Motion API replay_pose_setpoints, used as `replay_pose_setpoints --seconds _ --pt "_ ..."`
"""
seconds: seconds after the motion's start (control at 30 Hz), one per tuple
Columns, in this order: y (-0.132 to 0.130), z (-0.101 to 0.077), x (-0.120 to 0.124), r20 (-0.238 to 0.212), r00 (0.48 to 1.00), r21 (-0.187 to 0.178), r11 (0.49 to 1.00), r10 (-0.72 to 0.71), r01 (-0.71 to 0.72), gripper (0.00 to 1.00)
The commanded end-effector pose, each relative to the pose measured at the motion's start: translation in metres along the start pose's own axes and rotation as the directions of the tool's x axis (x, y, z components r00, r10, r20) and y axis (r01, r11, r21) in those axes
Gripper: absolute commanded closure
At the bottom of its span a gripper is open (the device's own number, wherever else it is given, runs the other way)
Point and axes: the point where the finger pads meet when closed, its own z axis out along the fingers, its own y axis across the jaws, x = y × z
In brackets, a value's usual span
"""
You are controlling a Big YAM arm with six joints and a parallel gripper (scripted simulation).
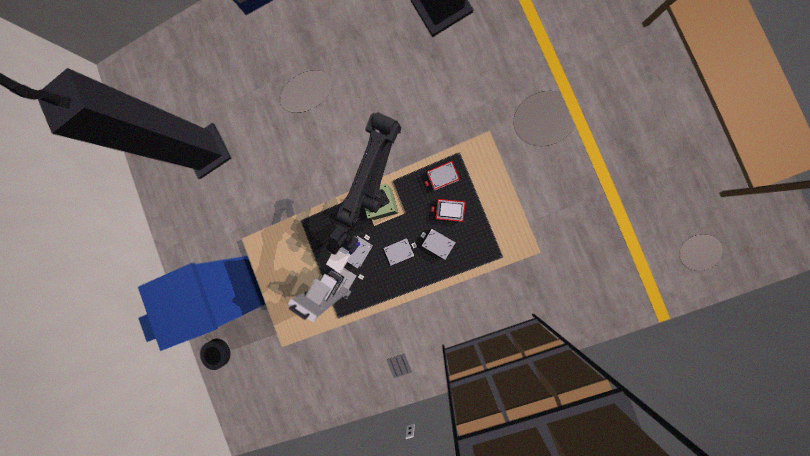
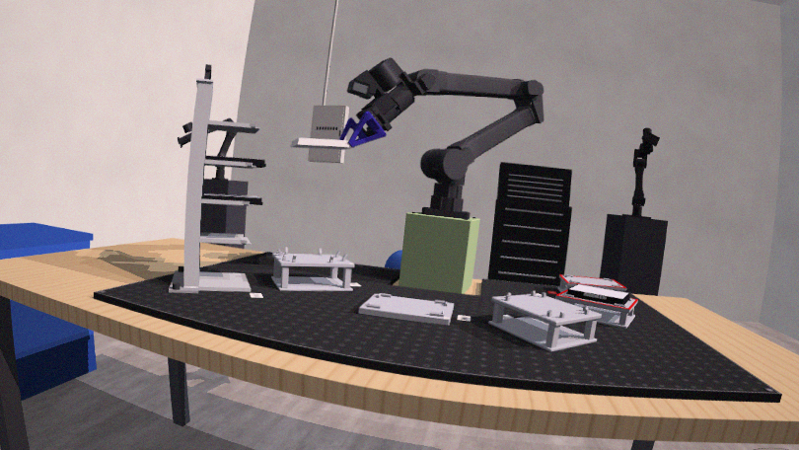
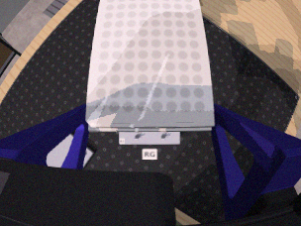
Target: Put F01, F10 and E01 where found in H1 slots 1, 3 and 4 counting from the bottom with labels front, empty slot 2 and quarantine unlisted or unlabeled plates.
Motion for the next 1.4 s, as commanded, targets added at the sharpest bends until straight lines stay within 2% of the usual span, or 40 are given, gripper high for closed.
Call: replay_pose_setpoints --seconds 0.0,0.07,0.27,0.3,0.4,0.6,0.7,0.87,0.93,1.17,1.23,1.37 --pt "-0.001 -0.025 -0.051 0.099 0.995 -0.001 1.000 -0.002 0.002 0.14" --pt "-0.001 -0.025 -0.050 0.087 0.996 0.000 1.000 -0.002 0.002 0.14" --pt "-0.001 -0.031 -0.055 0.096 0.995 -0.001 1.000 -0.001 0.001 0.14" --pt "0.000 -0.029 -0.061 0.114 0.993 -0.003 1.000 -0.001 0.001 0.14" --pt "-0.001 -0.032 -0.056 0.088 0.996 -0.001 1.000 -0.002 0.002 0.14" --pt "-0.001 -0.038 -0.062 0.099 0.995 -0.001 1.000 -0.001 0.001 0.14" --pt "-0.001 -0.040 -0.062 0.090 0.996 0.000 1.000 -0.001 0.001 0.14" --pt "-0.001 -0.042 -0.069 0.108 0.994 -0.002 1.000 -0.001 0.001 0.14" --pt "-0.001 -0.044 -0.065 0.089 0.996 0.000 1.000 -0.002 0.002 0.14" --pt "-0.001 -0.050 -0.072 0.099 0.995 -0.001 1.000 -0.001 0.002 0.14" --pt "-0.001 -0.051 -0.071 0.090 0.996 0.000 1.000 -0.001 0.001 0.14" --pt "-0.001 -0.054 -0.076 0.104 0.995 -0.001 1.000 -0.001 0.001 0.14"
